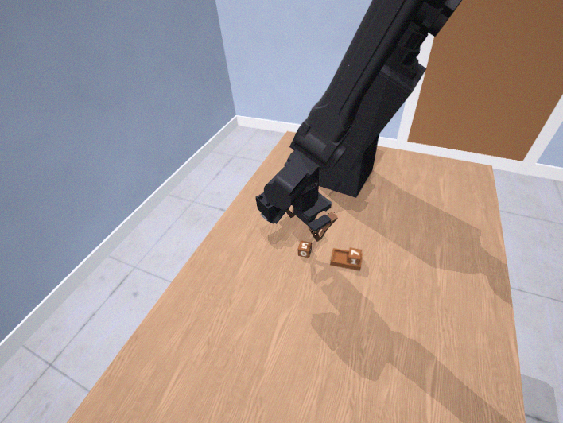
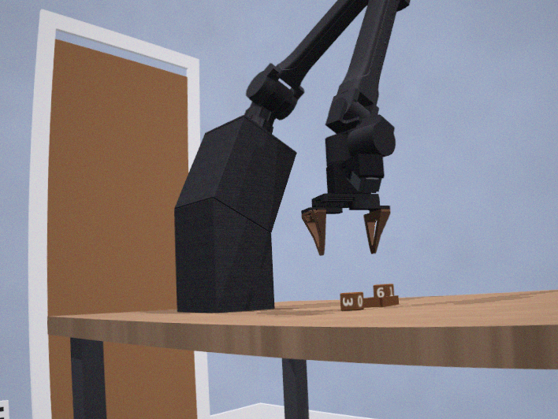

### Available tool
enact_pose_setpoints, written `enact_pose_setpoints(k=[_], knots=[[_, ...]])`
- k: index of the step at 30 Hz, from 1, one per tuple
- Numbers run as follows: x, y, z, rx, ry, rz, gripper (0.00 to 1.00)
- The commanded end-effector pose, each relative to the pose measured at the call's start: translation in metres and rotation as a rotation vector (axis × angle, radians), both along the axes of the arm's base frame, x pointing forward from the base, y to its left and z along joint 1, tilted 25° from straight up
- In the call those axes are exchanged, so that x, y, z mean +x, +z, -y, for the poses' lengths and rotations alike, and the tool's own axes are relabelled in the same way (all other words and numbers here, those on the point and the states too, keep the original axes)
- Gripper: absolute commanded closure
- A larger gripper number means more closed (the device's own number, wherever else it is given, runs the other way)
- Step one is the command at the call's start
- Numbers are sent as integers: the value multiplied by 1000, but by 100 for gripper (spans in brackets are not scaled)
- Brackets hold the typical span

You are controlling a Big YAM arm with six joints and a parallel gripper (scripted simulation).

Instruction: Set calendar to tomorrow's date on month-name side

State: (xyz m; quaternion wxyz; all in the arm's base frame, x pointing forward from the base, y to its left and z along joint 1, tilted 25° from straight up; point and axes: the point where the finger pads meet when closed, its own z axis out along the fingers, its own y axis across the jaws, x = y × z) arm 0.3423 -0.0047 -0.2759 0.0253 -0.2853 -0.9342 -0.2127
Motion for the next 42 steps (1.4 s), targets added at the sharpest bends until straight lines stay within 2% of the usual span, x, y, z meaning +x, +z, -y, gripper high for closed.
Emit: enact_pose_setpoints(k=[1,5,8,9,11,12,13,16,22,25,31,32,42], knots=[[17,5,11,7,-190,-31,0],[9,-1,8,21,-305,-101,0],[9,-1,7,22,-309,-104,0],[6,-4,6,29,-383,-146,0],[6,-4,5,36,-450,-178,0],[6,-4,5,36,-453,-180,0],[14,2,6,42,-514,-186,0],[16,3,6,49,-582,-213,0],[6,-5,2,65,-769,-324,0],[12,-1,3,70,-798,-324,0],[9,-3,2,75,-856,-356,0],[9,-3,2,75,-856,-356,55],[9,-3,2,75,-856,-356,55]])
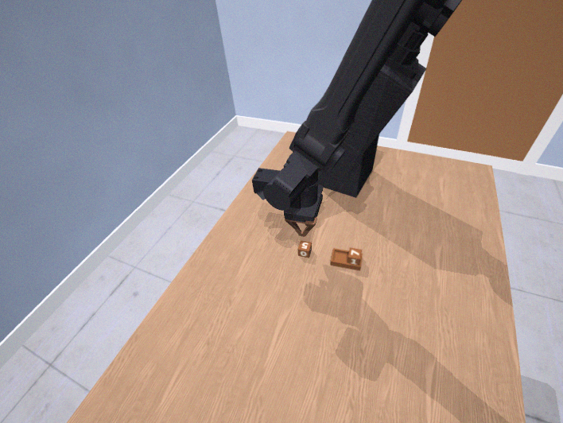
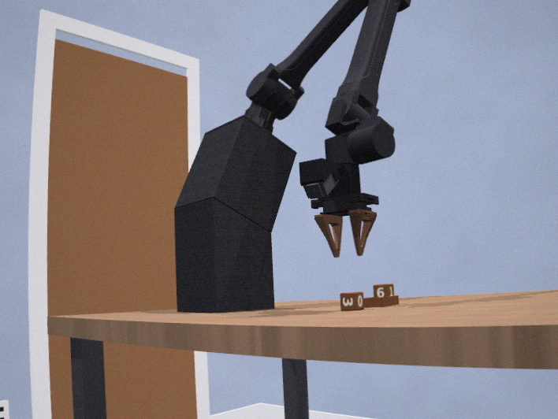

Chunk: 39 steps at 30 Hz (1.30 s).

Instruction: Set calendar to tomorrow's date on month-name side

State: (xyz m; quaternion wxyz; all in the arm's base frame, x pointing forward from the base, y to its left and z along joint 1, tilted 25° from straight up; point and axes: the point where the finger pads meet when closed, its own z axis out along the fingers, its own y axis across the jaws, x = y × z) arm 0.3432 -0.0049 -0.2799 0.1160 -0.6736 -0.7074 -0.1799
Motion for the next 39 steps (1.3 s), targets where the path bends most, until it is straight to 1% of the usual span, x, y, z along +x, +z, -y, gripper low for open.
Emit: enact_pose_setpoints(k=[1,25,33,34,37,39], knots=[[9,1,1,-6,-12,21,55],[8,1,1,-6,-9,21,55],[5,-4,-2,-4,-5,11,55],[15,4,-1,-10,0,37,55],[6,-5,-4,-5,-2,13,55],[4,-7,-5,-4,-2,9,55]])
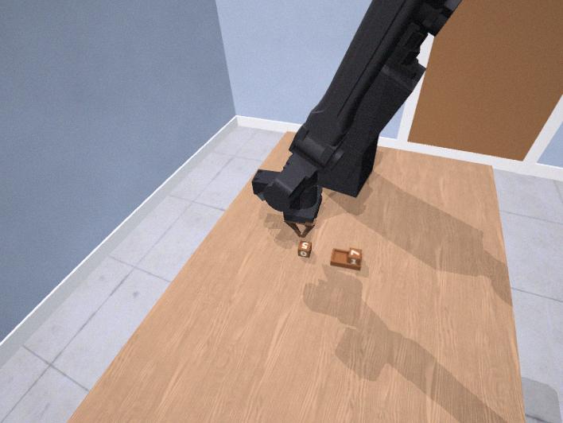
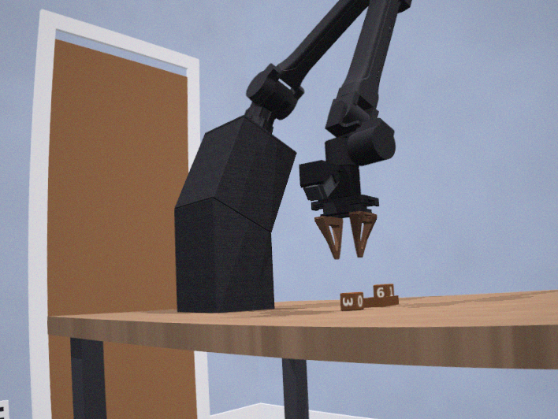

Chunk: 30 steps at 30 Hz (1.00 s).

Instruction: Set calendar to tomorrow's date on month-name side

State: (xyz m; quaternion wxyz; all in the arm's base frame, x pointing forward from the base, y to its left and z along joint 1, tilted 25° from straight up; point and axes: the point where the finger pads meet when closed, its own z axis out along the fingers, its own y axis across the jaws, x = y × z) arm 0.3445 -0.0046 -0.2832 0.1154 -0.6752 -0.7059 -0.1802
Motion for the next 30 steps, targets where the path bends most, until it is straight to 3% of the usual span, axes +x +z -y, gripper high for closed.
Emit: enact_pose_setpoints(k=[1,11,12,14,28,29,30], knots=[[2,-5,-5,-4,2,7,55],[5,-13,-9,-4,2,11,55],[20,-3,-7,-11,2,46,55],[5,-18,-11,-4,2,10,55],[7,-34,-19,-4,2,11,55],[23,-24,-17,-10,2,46,55],[20,-27,-19,-9,2,39,55]])
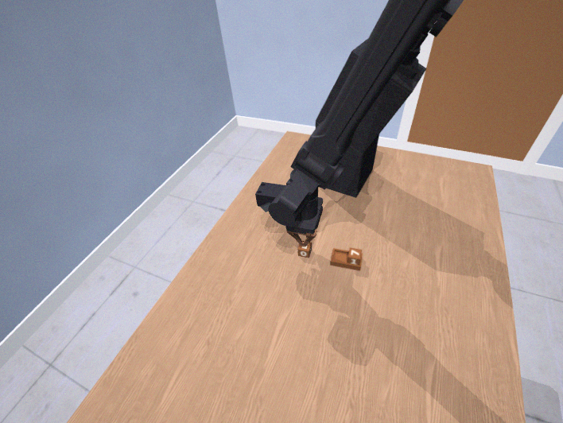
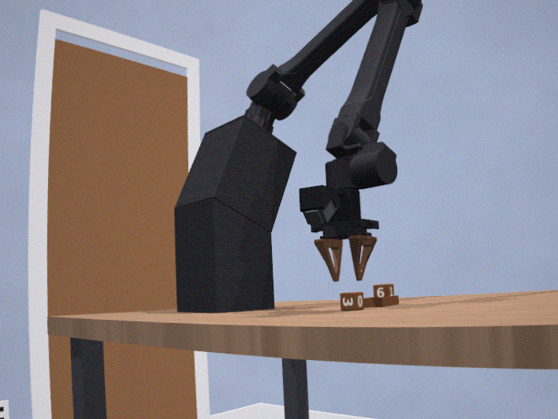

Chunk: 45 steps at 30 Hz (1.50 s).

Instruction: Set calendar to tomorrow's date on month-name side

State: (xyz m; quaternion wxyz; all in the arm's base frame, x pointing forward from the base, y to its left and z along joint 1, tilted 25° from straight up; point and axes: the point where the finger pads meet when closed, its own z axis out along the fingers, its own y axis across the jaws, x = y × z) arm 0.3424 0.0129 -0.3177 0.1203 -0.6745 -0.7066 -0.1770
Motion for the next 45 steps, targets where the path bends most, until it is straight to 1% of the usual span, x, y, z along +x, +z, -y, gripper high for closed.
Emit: enact_pose_setpoints(k=[1,2,7,8,10,11,13,15,18,22,45], knots=[[12,-1,-3,-7,-2,28,55],[9,-5,-4,-6,-2,20,55],[7,-9,-7,-5,-2,16,55],[8,-9,-7,-6,-2,18,55],[17,-5,-6,-8,-2,37,55],[17,-6,-6,-8,-2,38,55],[13,-10,-7,-7,-2,27,55],[13,-10,-7,-7,-2,27,55],[7,-11,-8,-5,-4,18,55],[13,-7,-7,-8,-1,32,55],[13,-7,-7,-8,-1,32,55]])
